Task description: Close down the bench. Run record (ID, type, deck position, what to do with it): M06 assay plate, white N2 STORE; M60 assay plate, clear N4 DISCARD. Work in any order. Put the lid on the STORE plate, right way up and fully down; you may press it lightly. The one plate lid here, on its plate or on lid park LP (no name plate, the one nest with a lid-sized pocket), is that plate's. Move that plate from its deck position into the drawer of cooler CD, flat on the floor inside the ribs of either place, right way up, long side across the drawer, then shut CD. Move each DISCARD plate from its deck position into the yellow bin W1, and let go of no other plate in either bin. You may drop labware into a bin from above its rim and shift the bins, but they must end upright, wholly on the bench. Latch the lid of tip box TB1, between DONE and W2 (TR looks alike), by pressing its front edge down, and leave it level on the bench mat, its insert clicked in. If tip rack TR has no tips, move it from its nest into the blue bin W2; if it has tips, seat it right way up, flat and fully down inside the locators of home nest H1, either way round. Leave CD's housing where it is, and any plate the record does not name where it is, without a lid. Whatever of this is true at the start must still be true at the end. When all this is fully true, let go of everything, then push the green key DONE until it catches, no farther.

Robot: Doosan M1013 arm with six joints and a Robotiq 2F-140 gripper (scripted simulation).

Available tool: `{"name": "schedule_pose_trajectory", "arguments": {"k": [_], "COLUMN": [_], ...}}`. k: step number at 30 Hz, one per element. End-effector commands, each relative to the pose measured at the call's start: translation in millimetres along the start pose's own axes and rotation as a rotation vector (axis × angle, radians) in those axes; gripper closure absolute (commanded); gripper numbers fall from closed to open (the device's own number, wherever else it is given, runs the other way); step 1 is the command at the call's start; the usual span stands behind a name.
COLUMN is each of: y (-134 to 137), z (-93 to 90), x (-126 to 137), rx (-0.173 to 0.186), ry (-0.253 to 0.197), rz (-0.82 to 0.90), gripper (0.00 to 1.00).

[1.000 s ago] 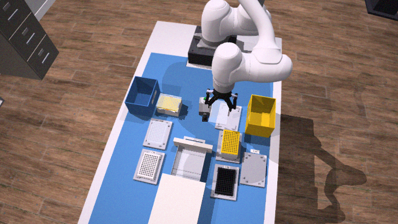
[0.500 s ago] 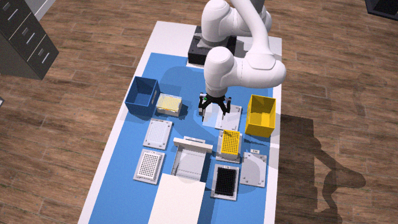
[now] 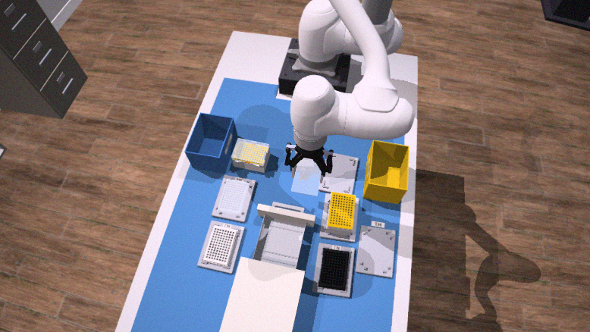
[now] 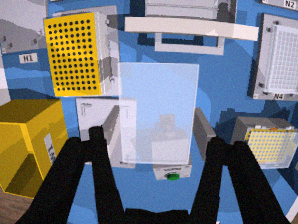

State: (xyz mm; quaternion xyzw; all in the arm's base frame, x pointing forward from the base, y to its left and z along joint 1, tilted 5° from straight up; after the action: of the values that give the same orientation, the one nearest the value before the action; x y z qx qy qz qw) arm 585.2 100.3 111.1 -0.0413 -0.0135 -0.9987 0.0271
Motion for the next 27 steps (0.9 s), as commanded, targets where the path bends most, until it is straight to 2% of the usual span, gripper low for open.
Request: {"name": "schedule_pose_trajectory", "arguments": {"k": [1, 27], "y": [6.7, 47.7], "z": [0.1, 0.1], "x": [-6.9, -48.8], "rx": [0.000, 0.000], "ry": [0.000, 0.000], "rz": [0.000, 0.000], "gripper": [1.00, 1.00]}}
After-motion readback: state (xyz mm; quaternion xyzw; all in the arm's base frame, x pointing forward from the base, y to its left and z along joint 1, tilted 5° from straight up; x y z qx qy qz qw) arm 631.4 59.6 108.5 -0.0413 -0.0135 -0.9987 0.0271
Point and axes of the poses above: the point where the finger pads meet when closed, its own z axis back along the fingers, its own y axis across the jaws, x = y × z, the point moved 8 cm from there along z, back along the fingers
